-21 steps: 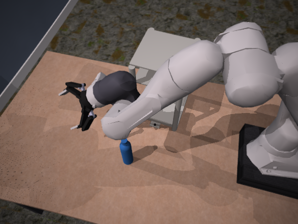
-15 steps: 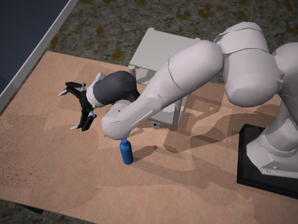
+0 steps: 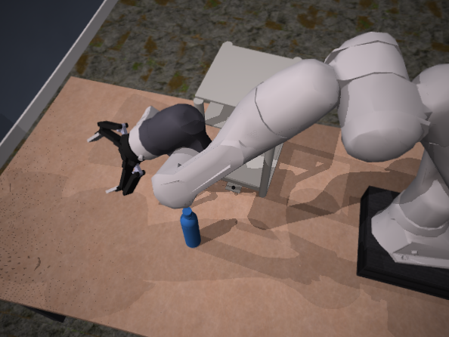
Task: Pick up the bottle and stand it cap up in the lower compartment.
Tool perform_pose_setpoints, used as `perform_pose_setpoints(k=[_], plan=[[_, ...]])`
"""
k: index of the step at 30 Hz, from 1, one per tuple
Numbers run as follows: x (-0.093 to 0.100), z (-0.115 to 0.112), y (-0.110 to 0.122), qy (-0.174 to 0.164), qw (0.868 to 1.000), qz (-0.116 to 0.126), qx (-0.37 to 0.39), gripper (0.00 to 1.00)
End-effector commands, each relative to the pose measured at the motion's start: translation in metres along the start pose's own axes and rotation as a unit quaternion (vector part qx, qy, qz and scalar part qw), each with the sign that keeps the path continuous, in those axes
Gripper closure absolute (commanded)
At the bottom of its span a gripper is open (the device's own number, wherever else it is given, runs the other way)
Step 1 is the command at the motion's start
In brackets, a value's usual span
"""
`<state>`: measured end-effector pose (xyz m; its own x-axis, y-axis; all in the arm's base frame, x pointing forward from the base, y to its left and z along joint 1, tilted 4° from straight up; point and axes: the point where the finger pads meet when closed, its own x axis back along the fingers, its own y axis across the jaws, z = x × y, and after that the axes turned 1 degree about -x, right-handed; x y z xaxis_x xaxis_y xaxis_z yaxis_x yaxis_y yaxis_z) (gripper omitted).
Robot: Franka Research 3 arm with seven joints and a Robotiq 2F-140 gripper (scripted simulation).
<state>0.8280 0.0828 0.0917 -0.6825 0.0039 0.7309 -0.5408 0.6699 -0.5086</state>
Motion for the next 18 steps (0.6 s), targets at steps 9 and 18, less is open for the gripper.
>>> perform_pose_setpoints(k=[9, 18], plan=[[0.098, -0.082, -0.075, -0.004, 1.000, 0.002, 0.005, 0.00], [0.149, -0.106, -0.105, -0.002, 1.000, 0.001, -0.004, 0.00]])
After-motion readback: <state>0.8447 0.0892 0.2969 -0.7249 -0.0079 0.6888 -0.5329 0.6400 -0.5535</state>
